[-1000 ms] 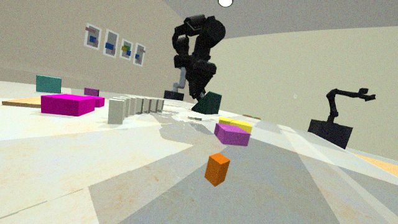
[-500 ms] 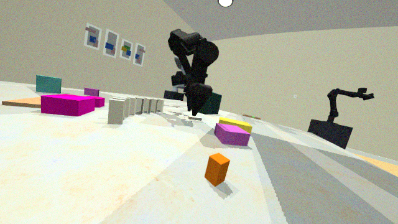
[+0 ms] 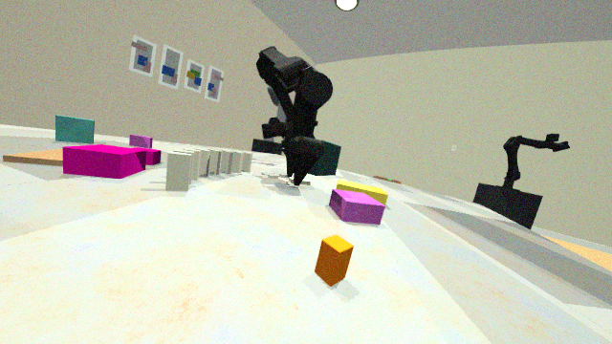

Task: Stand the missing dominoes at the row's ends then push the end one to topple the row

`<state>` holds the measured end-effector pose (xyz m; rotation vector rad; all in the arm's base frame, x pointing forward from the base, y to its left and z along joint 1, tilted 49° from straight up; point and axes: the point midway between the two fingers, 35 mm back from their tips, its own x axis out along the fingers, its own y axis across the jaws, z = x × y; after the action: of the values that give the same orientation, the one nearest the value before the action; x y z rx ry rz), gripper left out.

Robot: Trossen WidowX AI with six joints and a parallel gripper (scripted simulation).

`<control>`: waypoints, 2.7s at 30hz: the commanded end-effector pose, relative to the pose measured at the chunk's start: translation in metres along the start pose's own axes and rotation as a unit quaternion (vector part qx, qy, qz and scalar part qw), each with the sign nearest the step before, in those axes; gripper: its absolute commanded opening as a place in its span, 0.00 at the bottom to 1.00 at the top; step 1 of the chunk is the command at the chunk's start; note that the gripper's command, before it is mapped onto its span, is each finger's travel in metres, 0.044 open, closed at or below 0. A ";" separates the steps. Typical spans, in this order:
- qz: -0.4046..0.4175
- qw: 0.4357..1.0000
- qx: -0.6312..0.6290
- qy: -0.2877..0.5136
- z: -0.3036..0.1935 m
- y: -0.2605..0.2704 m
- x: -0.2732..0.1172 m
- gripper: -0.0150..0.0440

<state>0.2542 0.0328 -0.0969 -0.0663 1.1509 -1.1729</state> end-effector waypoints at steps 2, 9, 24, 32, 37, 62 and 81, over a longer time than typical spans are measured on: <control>-0.003 1.000 -0.004 -0.001 -0.001 -0.002 0.003 0.91; -0.003 1.000 -0.004 -0.001 -0.001 -0.002 0.003 0.60; -0.003 1.000 -0.004 -0.001 -0.001 -0.002 -0.004 0.44; -0.002 1.000 -0.005 0.000 -0.008 -0.001 -0.088 0.44; -0.002 1.000 -0.005 0.001 -0.012 0.000 -0.149 0.44; 0.000 0.711 -0.704 0.003 -0.040 -0.030 -0.158 0.44; 0.001 0.557 -0.830 0.003 -0.046 -0.038 -0.158 0.44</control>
<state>0.2193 0.1609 0.0103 -1.2904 1.8036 0.0644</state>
